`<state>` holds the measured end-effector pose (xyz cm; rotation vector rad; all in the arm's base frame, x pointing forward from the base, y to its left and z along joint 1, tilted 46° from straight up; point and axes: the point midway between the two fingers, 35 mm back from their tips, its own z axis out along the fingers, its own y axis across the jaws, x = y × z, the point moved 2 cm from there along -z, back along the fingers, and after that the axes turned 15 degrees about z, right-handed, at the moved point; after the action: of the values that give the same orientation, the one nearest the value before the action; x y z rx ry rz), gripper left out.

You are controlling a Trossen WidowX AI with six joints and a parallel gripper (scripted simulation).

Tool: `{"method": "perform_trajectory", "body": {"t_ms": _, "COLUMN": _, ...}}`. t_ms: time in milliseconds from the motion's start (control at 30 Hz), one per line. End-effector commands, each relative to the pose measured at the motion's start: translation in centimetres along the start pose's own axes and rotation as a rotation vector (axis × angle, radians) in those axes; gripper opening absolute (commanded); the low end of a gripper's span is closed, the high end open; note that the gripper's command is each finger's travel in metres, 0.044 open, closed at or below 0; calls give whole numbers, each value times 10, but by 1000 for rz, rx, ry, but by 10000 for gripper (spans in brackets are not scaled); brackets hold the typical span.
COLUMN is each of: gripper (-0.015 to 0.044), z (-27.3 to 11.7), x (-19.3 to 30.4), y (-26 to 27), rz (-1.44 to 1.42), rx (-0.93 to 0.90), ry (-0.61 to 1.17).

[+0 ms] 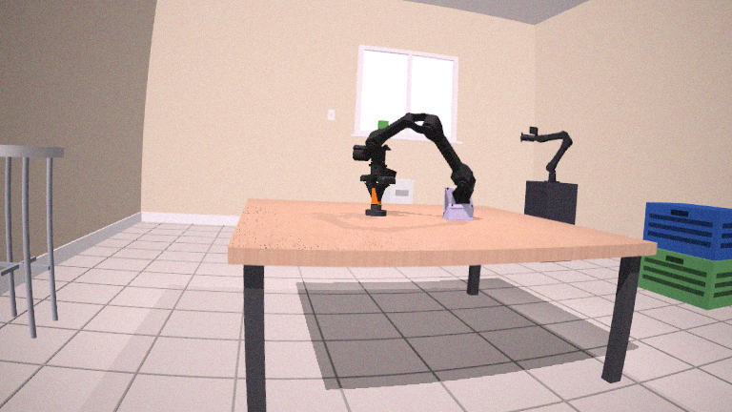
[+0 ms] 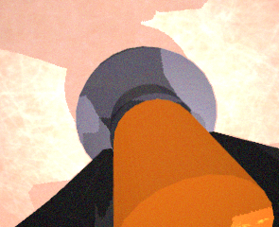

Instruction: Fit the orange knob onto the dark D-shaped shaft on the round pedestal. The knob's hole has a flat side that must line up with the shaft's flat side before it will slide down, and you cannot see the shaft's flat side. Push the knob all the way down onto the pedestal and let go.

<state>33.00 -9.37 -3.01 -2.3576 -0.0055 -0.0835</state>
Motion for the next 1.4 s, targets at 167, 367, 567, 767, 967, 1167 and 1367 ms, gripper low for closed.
{"method": "perform_trajectory", "body": {"t_ms": 167, "gripper": 0, "z": 3, "x": 0, "y": 0, "rz": -1, "rx": 0, "ry": 0}}
{"method": "perform_trajectory", "body": {"t_ms": 367, "gripper": 53, "z": 3, "x": 0, "y": 0, "rz": -1, "rx": 0, "ry": 0}}
{"method": "perform_trajectory", "body": {"t_ms": 567, "gripper": 210, "z": 3, "x": 0, "y": 0, "rz": -1, "rx": 0, "ry": 0}}
{"method": "perform_trajectory", "body": {"t_ms": 767, "gripper": 368, "z": 3, "x": 0, "y": 0, "rz": -1, "rx": 0, "ry": 0}}
{"method": "perform_trajectory", "body": {"t_ms": 967, "gripper": 440, "z": 3, "x": 0, "y": 0, "rz": -1, "rx": 0, "ry": 0}}
{"method": "perform_trajectory", "body": {"t_ms": 1167, "gripper": 440, "z": -6, "x": 1, "y": 1, "rz": -3, "rx": -1, "ry": 1}}
{"method": "perform_trajectory", "body": {"t_ms": 1367, "gripper": 440, "z": -84, "x": 0, "y": 2, "rz": -1, "rx": -5, "ry": -1}}
